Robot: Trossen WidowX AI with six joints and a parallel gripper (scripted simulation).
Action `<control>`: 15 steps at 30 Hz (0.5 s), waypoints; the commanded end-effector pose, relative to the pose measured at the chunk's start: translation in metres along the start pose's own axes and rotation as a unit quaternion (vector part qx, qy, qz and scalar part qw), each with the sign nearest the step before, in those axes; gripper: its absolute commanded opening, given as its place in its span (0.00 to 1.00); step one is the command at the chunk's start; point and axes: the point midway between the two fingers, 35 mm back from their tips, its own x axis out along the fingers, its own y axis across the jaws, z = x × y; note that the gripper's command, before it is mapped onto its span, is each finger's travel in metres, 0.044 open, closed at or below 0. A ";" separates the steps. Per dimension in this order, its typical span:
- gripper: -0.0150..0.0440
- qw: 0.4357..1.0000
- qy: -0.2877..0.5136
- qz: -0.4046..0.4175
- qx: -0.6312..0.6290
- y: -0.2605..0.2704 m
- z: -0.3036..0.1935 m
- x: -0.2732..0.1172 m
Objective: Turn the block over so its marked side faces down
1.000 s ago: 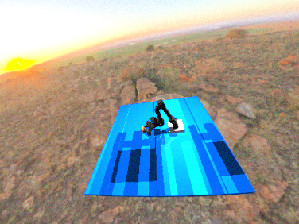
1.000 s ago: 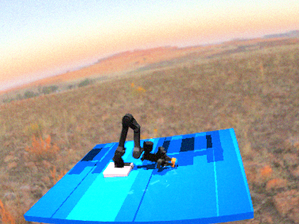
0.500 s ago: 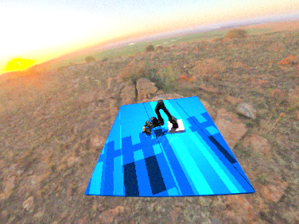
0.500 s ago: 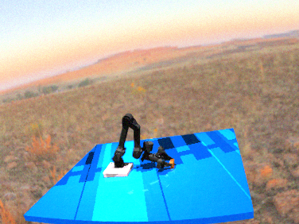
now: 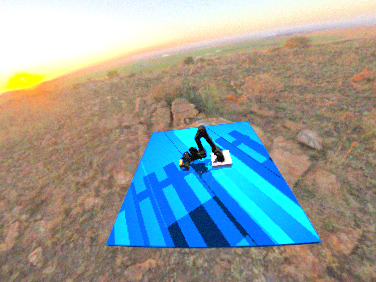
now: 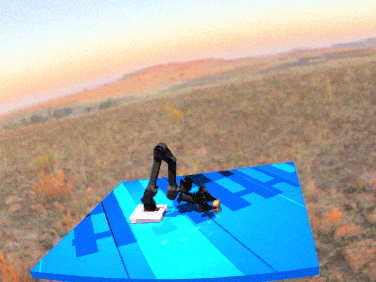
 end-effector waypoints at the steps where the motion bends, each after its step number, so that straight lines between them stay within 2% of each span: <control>1: 1.00 1.000 -0.001 0.002 -0.003 0.001 0.000 0.000; 15: 1.00 1.000 0.002 0.002 -0.002 0.001 0.000 0.001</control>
